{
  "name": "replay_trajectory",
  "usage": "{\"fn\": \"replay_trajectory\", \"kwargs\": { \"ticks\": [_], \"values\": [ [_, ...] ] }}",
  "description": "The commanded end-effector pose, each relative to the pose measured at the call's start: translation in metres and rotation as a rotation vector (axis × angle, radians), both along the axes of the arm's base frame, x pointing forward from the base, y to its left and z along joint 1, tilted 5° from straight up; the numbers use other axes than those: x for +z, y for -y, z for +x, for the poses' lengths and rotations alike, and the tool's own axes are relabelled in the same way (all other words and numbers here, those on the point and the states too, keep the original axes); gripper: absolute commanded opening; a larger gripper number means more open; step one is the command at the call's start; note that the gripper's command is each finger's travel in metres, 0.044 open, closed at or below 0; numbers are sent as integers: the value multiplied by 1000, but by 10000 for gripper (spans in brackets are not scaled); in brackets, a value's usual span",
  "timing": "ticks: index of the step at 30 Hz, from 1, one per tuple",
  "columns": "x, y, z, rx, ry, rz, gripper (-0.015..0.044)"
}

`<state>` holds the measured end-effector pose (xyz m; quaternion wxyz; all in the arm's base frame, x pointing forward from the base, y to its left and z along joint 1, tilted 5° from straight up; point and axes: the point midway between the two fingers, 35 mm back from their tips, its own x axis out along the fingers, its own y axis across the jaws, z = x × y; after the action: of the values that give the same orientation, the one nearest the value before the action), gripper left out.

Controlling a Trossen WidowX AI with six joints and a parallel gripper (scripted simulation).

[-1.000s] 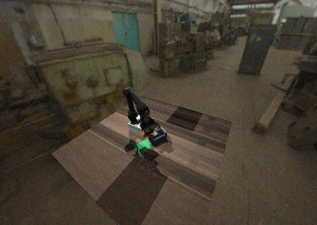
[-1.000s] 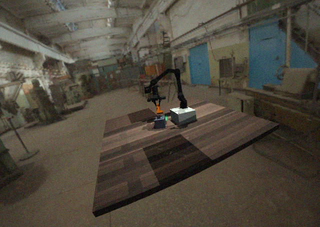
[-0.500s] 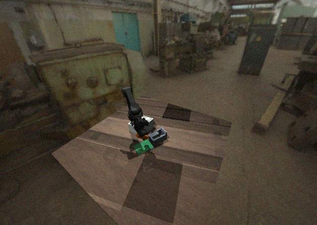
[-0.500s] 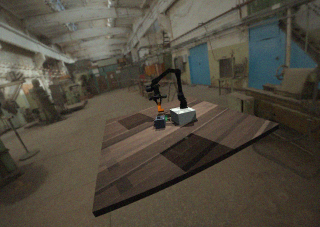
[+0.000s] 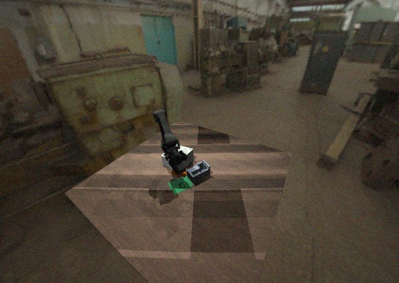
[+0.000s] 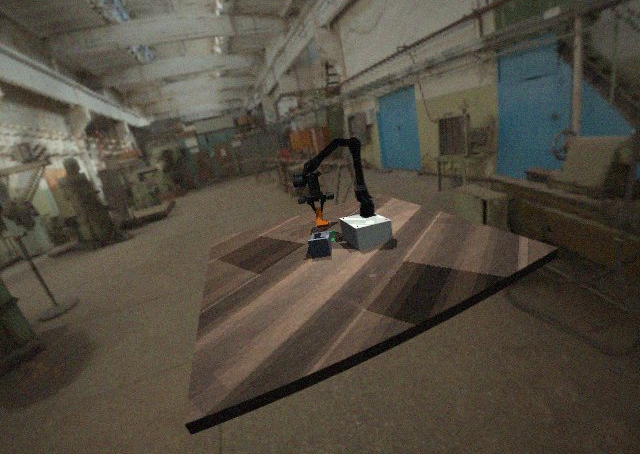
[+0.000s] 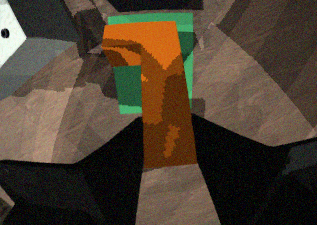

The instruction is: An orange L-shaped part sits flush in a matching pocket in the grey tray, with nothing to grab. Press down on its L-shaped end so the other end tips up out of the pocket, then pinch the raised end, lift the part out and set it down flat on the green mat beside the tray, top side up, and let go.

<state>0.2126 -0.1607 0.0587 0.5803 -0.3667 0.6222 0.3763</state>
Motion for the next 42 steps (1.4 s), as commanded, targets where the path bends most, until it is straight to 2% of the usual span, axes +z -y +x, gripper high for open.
{"fn": "replay_trajectory", "kwargs": {
  "ticks": [1,42],
  "values": [
    [-9,-1,-3,6,-8,3,0],
    [-65,0,-7,6,-9,3,0]
  ]
}}
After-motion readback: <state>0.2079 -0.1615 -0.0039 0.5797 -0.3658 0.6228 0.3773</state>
